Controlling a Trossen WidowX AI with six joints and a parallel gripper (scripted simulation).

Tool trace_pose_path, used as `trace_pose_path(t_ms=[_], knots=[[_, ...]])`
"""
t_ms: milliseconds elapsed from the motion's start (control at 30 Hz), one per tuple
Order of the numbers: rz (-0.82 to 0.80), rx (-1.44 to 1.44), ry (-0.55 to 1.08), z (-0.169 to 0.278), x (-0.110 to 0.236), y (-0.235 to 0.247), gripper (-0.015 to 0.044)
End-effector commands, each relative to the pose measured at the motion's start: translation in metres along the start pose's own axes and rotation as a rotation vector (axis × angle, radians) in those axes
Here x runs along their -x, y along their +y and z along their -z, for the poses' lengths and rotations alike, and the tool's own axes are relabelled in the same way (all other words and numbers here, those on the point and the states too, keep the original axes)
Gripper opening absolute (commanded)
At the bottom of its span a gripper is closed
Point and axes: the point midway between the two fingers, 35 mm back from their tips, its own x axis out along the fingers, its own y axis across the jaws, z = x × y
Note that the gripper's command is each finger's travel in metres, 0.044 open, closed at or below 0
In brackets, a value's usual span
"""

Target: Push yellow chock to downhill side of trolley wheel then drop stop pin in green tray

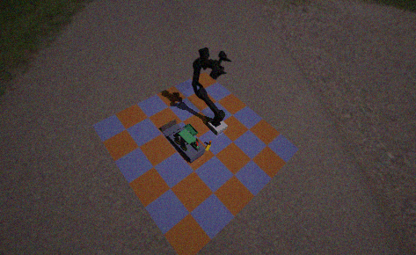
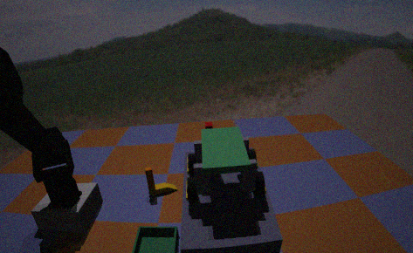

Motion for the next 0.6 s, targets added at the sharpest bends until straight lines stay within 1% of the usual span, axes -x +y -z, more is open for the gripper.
trace_pose_path(t_ms=[0, 233, 400, 567], knots=[[-0.004, -0.006, -0.002, -0.001, -0.001, 0.0, 0.0374], [-0.16, -0.26, -0.04, -0.032, -0.044, 0.009, 0.019], [-0.269, -0.475, -0.03, -0.053, -0.071, 0.021, 0.019], [-0.359, -0.65, -0.003, -0.068, -0.091, 0.035, 0.019]])
